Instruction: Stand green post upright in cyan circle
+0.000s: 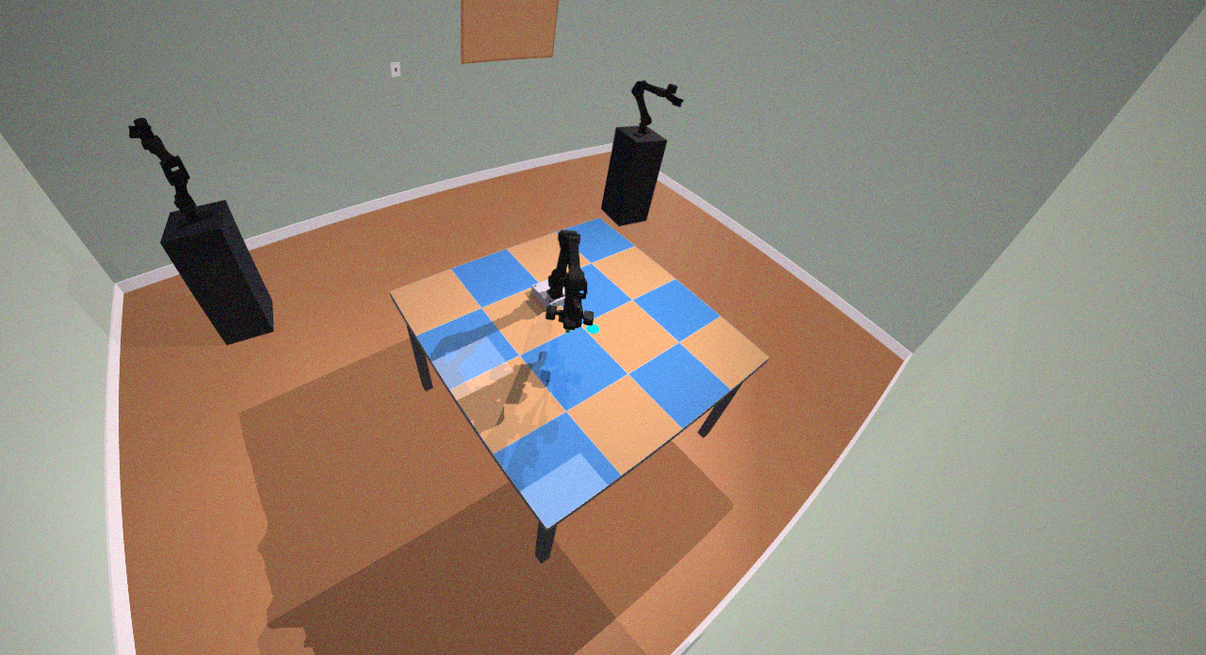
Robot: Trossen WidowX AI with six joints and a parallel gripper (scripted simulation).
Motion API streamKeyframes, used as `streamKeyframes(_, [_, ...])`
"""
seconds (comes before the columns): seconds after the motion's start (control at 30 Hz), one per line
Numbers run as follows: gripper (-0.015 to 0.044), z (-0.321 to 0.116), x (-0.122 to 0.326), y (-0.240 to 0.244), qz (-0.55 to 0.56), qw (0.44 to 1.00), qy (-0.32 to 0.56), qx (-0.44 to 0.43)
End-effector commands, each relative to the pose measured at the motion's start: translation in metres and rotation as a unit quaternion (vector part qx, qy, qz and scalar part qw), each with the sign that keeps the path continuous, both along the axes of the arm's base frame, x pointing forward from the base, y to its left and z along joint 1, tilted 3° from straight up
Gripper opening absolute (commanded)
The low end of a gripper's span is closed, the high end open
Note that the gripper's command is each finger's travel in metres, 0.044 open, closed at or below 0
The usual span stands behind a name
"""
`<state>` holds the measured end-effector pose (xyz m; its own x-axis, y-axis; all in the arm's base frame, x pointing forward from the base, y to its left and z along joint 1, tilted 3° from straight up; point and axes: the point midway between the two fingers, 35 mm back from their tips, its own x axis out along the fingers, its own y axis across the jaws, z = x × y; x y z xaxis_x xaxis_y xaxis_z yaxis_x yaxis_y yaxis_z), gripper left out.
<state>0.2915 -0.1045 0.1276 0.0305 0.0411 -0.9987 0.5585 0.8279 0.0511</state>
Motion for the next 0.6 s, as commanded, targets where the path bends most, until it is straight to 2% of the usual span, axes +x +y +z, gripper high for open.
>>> streamKeyframes(0.0, [0.0022,0.004,0.000,0.012,0.045,0.999,-0.003,-0.004])
streamKeyframes(0.57, [0.0022,0.013,-0.006,0.065,0.255,0.967,-0.012,-0.009])
